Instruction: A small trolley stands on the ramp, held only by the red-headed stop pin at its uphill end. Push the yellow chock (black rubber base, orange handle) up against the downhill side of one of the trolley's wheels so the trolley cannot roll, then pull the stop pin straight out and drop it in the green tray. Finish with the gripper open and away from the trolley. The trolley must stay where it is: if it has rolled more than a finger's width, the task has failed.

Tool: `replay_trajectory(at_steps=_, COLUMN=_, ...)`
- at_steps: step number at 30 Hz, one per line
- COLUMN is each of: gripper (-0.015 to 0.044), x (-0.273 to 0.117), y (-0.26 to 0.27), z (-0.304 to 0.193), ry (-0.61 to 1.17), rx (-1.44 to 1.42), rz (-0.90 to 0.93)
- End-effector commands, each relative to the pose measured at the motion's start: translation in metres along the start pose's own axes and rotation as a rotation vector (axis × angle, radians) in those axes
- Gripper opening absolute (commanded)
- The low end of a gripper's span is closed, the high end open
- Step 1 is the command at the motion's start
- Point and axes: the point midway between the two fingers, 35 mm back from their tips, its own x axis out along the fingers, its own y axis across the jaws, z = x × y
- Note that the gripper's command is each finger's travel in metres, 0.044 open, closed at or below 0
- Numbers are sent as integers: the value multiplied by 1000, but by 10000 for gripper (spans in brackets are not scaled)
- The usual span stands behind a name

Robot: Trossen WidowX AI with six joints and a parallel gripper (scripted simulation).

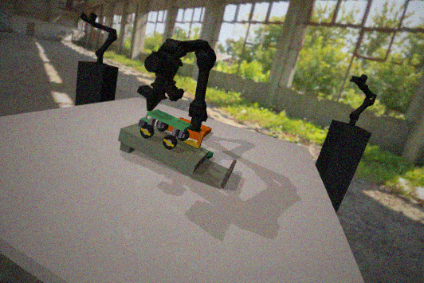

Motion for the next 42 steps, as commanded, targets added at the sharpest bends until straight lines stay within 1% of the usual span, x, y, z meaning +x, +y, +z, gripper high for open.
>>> replay_trajectory(at_steps=1, gripper=0, x=-5, y=0, z=-2, ry=7, rx=7, rz=-4)
replay_trajectory(at_steps=34, gripper=0, x=-19, y=-2, z=-7, ry=7, rx=7, rz=-4)
replay_trajectory(at_steps=42, gripper=0, x=-15, y=0, z=-19, ry=8, rx=7, rz=-4)
